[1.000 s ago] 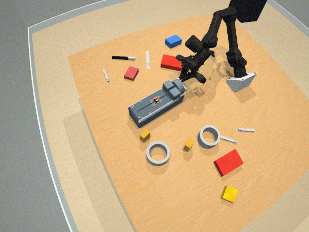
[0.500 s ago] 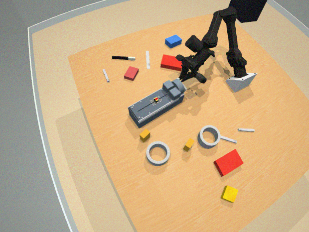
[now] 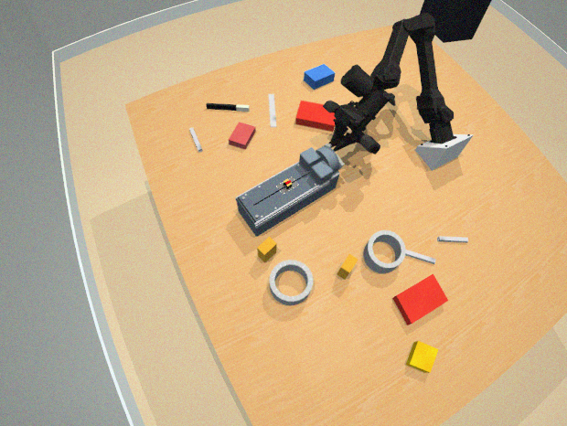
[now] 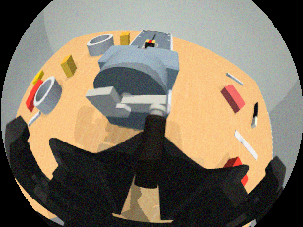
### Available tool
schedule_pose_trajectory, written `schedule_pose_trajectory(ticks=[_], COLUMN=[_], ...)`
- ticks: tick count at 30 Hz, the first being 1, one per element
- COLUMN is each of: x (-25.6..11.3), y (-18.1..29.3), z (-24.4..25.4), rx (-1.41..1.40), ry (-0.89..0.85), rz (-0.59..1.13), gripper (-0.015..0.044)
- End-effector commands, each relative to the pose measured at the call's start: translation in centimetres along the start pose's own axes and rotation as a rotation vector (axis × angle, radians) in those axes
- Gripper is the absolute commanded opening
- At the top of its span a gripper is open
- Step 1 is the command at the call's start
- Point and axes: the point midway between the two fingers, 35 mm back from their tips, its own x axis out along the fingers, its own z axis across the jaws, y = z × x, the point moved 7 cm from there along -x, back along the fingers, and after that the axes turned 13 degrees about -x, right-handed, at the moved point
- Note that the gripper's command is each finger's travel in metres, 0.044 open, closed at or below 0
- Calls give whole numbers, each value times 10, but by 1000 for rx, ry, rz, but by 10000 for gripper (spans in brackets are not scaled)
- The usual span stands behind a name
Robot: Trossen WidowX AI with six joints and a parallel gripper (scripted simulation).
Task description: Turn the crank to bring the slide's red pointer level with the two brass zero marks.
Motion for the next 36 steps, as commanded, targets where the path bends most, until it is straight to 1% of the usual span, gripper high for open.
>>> schedule_pose_trajectory(ticks=[1,7,24,27,36], x=[0,0,0,-4,-33], y=[0,0,0,-5,-33], z=[0,0,0,-1,-7], rx=[0,0,0,1,1], ry=[0,0,0,-2,-4], rz=[0,0,0,0,0], gripper=[0,0,440,440,440])
